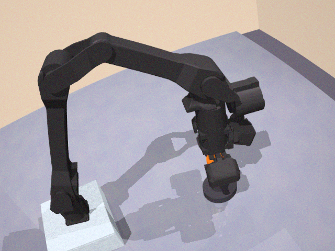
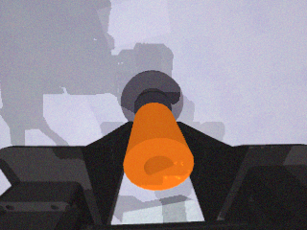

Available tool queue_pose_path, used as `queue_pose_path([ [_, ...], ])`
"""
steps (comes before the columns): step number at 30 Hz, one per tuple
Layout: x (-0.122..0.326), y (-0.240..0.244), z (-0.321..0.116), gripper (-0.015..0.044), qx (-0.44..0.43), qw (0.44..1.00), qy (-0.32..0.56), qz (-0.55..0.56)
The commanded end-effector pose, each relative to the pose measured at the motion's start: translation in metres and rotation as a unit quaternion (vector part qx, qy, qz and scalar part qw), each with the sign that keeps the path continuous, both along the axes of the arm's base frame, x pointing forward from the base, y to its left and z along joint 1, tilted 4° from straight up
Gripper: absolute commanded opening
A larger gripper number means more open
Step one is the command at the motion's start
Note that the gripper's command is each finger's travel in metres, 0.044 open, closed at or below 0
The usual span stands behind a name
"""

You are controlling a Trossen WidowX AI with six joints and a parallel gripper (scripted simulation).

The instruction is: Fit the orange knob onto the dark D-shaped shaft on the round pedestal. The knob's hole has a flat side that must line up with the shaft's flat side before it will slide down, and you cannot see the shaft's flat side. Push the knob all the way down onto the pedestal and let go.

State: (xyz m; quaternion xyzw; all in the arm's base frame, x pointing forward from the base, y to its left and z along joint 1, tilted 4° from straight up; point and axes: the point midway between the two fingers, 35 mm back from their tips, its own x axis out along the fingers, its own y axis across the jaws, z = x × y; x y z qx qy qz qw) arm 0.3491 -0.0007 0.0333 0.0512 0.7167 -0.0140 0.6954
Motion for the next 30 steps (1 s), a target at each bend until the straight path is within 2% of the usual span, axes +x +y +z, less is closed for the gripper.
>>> queue_pose_path([
  [1,-0.0011,-0.0007,0.0053,0.0,-0.004,0.999,-0.002,-0.045],
  [30,0.0078,-0.0007,-0.0015,0.0,-0.003,0.999,-0.002,-0.045],
])
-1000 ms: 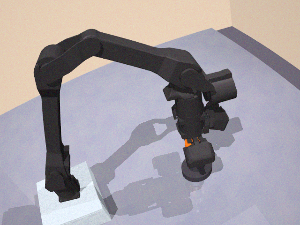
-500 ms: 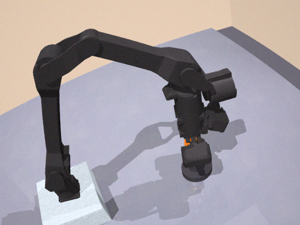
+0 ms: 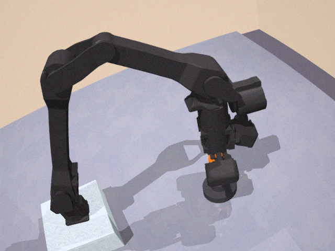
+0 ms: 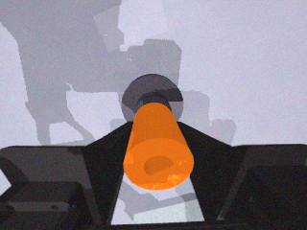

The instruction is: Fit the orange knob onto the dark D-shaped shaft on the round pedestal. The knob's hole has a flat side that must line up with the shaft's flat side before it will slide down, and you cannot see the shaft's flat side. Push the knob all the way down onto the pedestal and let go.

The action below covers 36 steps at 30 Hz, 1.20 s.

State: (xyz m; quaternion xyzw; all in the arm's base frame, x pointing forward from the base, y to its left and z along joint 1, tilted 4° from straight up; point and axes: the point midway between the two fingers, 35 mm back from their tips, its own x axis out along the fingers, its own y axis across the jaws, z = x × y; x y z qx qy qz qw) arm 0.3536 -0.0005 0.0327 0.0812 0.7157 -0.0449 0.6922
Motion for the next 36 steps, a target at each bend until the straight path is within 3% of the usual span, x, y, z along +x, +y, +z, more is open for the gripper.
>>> queue_pose_path([
  [1,0.0034,-0.0009,-0.0004,0.0,-0.003,1.0,-0.005,-0.002],
  [11,0.0014,-0.0011,0.0048,0.0,-0.003,1.0,-0.005,-0.006],
  [18,0.0,-0.0005,0.006,0.0,-0.005,0.994,0.001,-0.106],
  [36,-0.0004,-0.0002,-0.0036,0.0,-0.005,0.995,0.0,-0.104],
])
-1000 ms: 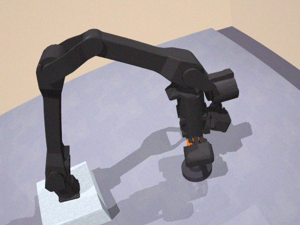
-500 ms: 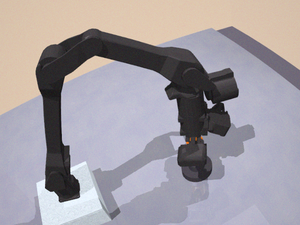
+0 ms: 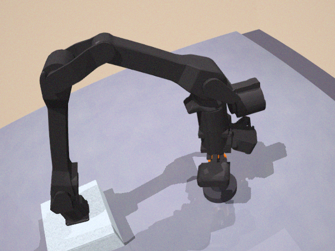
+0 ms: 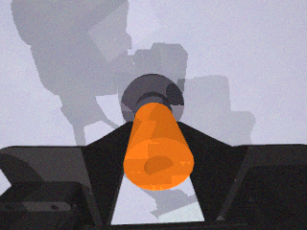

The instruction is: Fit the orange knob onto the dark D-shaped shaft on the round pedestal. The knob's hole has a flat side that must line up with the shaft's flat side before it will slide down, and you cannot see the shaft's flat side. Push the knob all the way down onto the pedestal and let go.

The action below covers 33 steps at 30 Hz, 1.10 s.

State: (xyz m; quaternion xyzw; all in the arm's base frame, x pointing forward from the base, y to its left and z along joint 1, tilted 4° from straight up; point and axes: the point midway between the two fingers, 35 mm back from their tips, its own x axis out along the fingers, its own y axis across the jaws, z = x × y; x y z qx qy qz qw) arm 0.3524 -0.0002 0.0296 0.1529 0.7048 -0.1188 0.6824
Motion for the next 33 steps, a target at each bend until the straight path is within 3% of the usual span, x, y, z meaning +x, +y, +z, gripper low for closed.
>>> queue_pose_path([
  [1,0.001,-0.001,0.0,0.0,-0.002,1.0,-0.002,0.0],
  [33,0.0,0.001,-0.013,0.0,-0.001,1.0,0.0,-0.025],
])
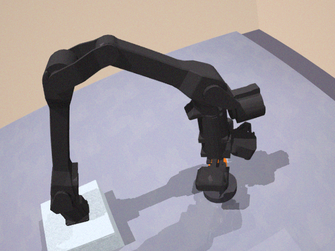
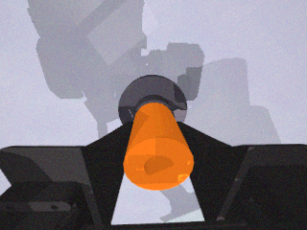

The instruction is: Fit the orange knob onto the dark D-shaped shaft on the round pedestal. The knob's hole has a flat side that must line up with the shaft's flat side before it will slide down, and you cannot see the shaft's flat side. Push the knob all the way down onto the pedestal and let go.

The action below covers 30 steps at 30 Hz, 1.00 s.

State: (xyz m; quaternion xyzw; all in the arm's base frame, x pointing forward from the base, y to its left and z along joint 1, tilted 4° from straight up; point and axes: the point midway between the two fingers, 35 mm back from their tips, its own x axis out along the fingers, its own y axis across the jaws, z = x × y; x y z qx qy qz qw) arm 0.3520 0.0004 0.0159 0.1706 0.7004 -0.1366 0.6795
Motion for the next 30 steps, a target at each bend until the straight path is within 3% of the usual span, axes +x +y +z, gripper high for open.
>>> queue_pose_path([
  [1,0.0,0.0,0.0,0.0,0.0,1.0,0.0,0.0],
  [2,0.0,0.0,0.0,0.0,0.0,1.0,0.0,0.0],
  [19,0.0,0.0,0.0,0.044,0.0,1.0,0.0,0.0],
  [26,0.001,0.0,0.003,0.044,0.0,1.0,0.0,0.0],
  [30,0.005,-0.003,0.055,0.044,0.0,1.0,0.0,0.0],
])
